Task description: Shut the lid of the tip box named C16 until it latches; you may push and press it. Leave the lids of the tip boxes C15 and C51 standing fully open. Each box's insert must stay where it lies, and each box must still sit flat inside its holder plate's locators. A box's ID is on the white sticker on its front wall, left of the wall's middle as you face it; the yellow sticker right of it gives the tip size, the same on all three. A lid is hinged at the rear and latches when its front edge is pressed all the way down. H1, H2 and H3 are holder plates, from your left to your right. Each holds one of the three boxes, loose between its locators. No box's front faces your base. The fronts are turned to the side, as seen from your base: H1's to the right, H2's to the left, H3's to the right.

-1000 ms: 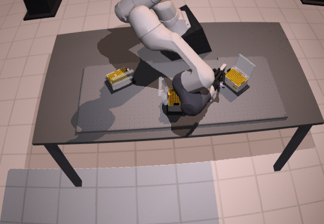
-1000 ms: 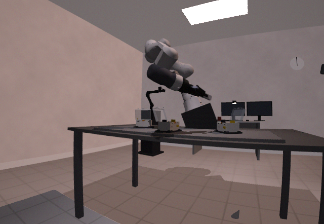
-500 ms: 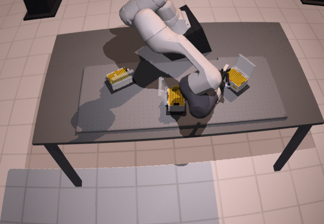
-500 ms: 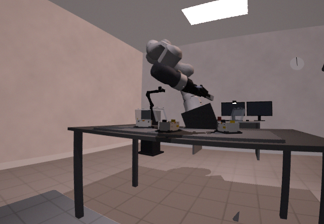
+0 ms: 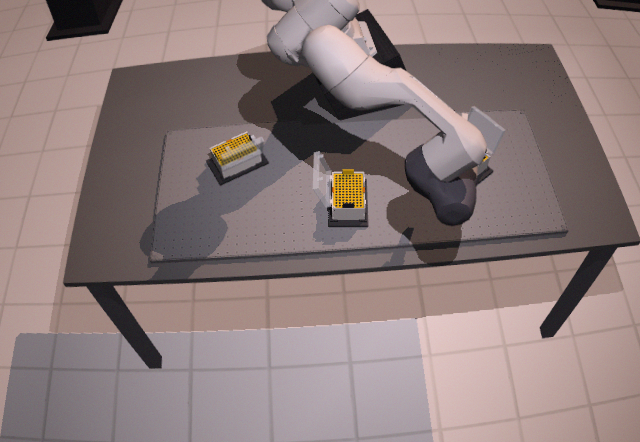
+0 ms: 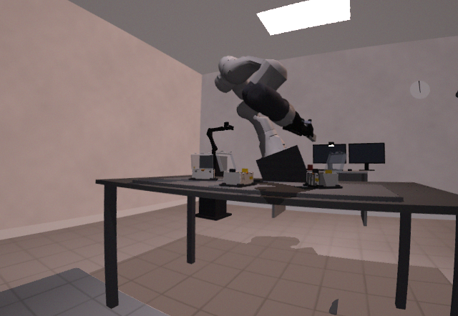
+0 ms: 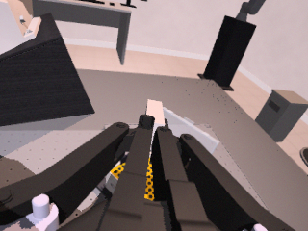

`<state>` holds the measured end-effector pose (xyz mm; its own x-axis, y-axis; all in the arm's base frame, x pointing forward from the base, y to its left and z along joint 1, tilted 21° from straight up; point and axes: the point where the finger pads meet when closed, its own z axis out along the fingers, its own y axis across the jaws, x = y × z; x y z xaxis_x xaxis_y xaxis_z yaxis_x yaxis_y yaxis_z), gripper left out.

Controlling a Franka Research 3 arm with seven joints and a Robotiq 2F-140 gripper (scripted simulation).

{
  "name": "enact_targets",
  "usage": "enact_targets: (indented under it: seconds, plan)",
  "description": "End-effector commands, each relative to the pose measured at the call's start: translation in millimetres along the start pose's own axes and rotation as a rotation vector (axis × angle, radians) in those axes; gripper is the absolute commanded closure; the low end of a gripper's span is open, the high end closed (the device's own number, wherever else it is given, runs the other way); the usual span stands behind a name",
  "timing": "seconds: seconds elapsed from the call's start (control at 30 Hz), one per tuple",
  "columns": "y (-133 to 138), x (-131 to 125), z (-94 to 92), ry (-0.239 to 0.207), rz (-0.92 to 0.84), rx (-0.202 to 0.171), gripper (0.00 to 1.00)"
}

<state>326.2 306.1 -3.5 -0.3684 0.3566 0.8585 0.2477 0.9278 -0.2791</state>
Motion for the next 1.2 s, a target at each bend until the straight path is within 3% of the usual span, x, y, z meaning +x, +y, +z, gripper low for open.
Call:
enact_targets:
  seconds: [0.0,0.2,0.57,0.97,1.03,1.17]
  plan:
    - [10.3,2.1,9.2,0.003,0.022,-0.004,1.0]
    - [31.7,7.2,29.6,0.003,0.022,-0.004,1.0]
    - [32.9,7.5,30.7,0.003,0.022,-0.004,1.0]
    - [62.0,20.6,81.6,-0.351,0.173,-0.115,1.0]
    - [62.0,20.6,81.6,-0.351,0.173,-0.115,1.0]
    - [71.7,25.0,98.5,-0.469,0.223,-0.152,1.0]
